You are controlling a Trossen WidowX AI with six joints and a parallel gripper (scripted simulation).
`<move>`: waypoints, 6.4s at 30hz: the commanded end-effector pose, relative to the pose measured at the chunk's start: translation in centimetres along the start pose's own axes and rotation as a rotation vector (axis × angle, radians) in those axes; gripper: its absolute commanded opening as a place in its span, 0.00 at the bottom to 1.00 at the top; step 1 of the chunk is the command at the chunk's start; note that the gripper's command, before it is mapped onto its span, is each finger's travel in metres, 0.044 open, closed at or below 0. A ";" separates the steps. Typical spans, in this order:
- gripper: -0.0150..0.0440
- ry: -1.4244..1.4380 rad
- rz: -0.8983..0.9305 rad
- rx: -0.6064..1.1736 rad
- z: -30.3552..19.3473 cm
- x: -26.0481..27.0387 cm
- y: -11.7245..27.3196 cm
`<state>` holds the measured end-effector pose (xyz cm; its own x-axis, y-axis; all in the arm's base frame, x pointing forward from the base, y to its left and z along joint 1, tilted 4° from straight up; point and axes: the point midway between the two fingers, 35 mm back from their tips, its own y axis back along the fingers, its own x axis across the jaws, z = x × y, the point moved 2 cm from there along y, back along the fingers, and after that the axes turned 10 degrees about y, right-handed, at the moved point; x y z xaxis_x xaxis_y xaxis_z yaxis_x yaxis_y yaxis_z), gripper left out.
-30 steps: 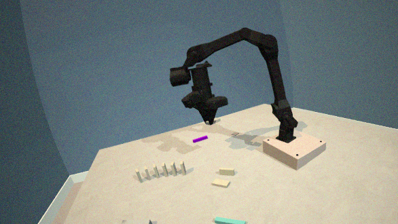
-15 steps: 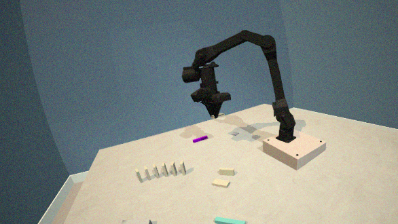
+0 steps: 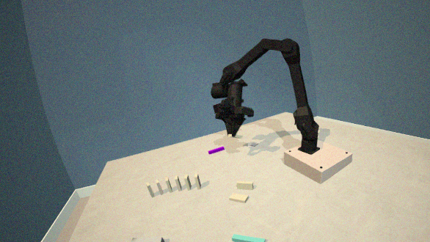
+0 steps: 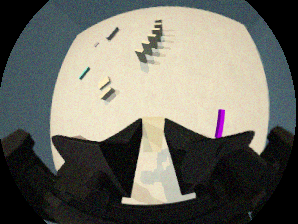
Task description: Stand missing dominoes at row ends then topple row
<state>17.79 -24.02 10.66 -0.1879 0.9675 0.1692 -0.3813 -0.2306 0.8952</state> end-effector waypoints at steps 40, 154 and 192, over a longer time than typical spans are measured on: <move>0.44 0.154 -0.336 -0.996 -4.6 1.1 1.5; 1.00 0.009 -0.136 0.450 0.3 -0.1 -1.0; 0.56 0.009 -0.136 0.450 -3.2 -1.1 -8.1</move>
<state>18.24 -23.51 2.02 -0.1772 0.9835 0.0359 0.0207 -0.0327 0.9993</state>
